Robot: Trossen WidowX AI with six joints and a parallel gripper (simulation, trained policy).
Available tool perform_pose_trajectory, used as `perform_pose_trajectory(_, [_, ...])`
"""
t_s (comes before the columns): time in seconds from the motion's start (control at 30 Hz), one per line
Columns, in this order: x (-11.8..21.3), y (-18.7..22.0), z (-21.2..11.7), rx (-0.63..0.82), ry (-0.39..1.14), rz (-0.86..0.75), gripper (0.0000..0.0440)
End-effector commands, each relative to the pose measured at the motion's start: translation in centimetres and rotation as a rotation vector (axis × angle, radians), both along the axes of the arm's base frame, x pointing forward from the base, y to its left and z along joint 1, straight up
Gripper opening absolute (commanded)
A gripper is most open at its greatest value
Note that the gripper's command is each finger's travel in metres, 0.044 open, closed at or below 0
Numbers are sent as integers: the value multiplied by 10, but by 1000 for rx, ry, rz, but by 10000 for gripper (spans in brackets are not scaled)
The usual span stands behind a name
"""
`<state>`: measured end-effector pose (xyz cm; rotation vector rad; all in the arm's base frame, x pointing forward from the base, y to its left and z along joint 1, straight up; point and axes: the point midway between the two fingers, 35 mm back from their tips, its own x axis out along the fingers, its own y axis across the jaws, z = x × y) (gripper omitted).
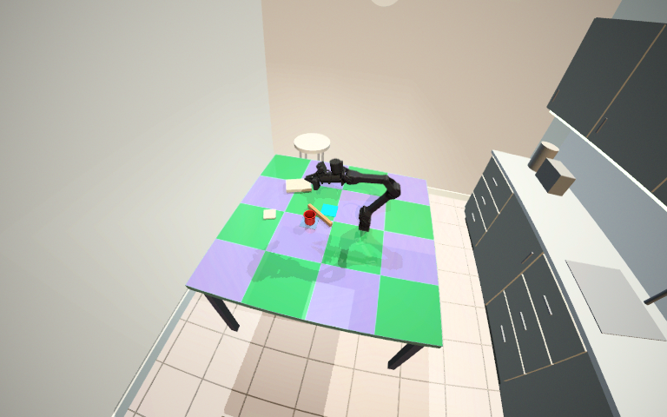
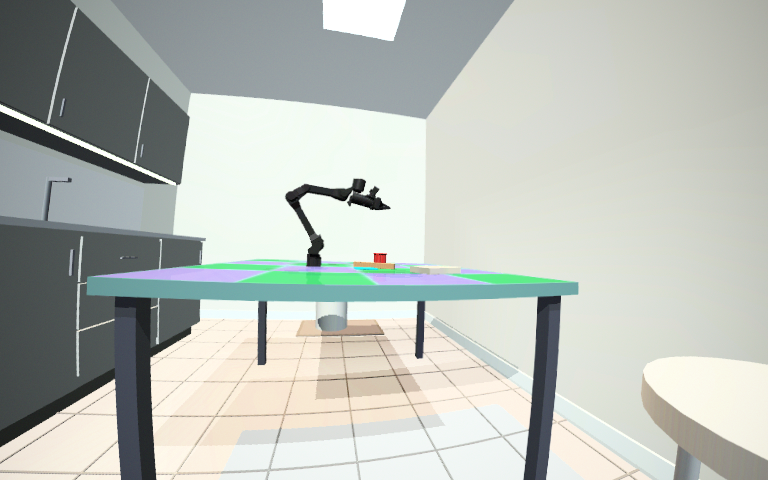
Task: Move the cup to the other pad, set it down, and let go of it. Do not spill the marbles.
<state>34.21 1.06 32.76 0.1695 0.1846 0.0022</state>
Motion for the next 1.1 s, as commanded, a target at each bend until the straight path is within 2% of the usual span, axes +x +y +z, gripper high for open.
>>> perform_pose_trajectory(0.0, [5,2,0,36,40,-3,106])
perform_pose_trajectory(1.07, [29,26,-17,364,446,-94,123])
